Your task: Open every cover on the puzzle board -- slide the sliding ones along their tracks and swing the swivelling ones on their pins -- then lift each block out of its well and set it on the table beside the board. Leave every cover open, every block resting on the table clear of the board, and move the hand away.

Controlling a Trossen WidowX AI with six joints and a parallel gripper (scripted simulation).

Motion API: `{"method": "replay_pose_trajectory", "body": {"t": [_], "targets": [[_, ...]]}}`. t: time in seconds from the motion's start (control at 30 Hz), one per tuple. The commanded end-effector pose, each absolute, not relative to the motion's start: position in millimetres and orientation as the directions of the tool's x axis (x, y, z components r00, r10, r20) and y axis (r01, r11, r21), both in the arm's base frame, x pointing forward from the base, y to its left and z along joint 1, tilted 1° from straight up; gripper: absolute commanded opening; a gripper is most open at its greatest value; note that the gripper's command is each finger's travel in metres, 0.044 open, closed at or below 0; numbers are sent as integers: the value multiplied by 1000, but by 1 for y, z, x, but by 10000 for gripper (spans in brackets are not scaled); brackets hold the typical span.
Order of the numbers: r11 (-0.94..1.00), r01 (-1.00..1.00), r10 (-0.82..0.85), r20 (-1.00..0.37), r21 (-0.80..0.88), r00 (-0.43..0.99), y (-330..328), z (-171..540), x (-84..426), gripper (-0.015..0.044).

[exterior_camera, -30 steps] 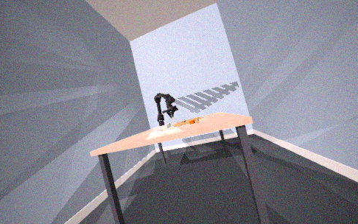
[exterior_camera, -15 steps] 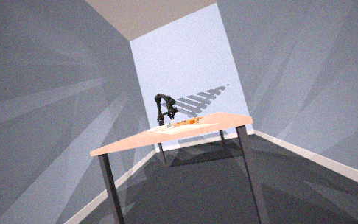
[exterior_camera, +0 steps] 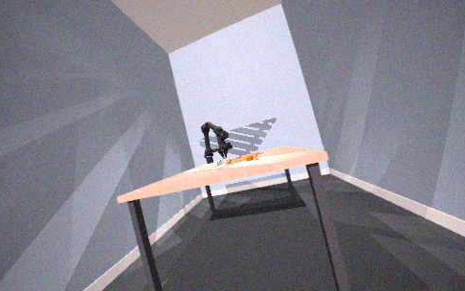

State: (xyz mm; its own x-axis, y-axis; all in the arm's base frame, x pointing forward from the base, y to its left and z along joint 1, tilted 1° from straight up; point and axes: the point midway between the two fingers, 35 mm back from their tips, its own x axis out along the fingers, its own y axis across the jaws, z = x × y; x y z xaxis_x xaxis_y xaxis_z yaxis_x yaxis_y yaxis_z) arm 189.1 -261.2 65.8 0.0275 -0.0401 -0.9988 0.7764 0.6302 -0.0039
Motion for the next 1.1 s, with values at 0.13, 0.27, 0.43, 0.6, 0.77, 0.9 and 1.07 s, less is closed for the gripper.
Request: {"method": "replay_pose_trajectory", "body": {"t": [0.13, 0.27, 0.43, 0.6, 0.77, 0.9, 1.07], "targets": [[633, 774, -34, -999, 1, 29, -261, 51, 190, 80], [633, 774, -34, -999, 1, 29, -261, 44, 190, 80], [633, 774, -34, -999, 1, 29, -260, 36, 189, 80], [633, 774, -34, -999, 1, 29, -260, 28, 189, 80], [633, 774, -34, -999, 1, 29, -259, 20, 189, 80], [633, 774, -34, -999, 1, 29, -259, 14, 188, 80], [633, 774, -34, -999, 1, 28, -258, 7, 188, 80]]}}
